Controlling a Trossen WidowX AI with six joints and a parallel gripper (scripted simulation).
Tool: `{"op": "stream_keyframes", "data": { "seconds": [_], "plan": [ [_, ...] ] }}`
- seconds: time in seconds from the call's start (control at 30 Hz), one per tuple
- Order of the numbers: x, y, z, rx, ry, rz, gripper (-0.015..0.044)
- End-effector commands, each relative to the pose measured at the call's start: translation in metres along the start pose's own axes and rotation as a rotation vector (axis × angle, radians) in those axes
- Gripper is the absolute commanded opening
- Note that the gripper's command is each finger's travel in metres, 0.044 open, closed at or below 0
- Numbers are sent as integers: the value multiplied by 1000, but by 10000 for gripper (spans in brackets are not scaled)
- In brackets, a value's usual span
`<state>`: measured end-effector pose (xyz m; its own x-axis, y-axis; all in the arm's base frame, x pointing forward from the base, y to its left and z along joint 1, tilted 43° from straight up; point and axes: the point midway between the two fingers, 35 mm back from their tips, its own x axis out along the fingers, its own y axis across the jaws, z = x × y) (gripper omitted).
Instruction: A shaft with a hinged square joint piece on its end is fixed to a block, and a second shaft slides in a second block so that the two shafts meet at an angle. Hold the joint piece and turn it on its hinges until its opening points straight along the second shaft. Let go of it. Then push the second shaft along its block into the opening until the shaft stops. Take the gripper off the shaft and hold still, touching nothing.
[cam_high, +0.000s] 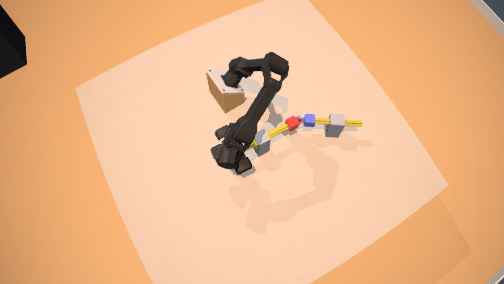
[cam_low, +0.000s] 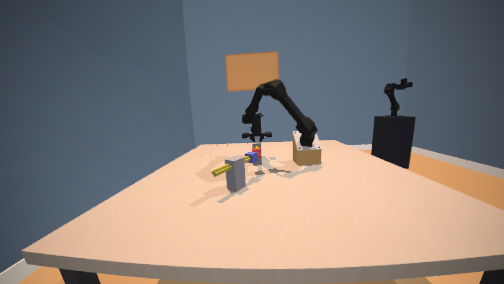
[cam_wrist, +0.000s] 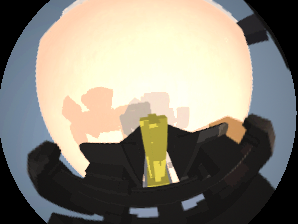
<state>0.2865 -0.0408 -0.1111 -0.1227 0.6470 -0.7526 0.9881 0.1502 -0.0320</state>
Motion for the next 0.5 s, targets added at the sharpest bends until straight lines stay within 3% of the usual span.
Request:
{"op": "stream_keyframes", "data": {
  "seconds": [0.0, 0.13, 0.3, 0.47],
  "plan": [
    [0, 0, 0, -1, 0, -1, 0],
    [0, 0, 0, -1, 0, -1, 67],
    [0, 0, 0, -1, 0, -1, 67],
    [0, 0, 0, -1, 0, -1, 198]
  ]
}}
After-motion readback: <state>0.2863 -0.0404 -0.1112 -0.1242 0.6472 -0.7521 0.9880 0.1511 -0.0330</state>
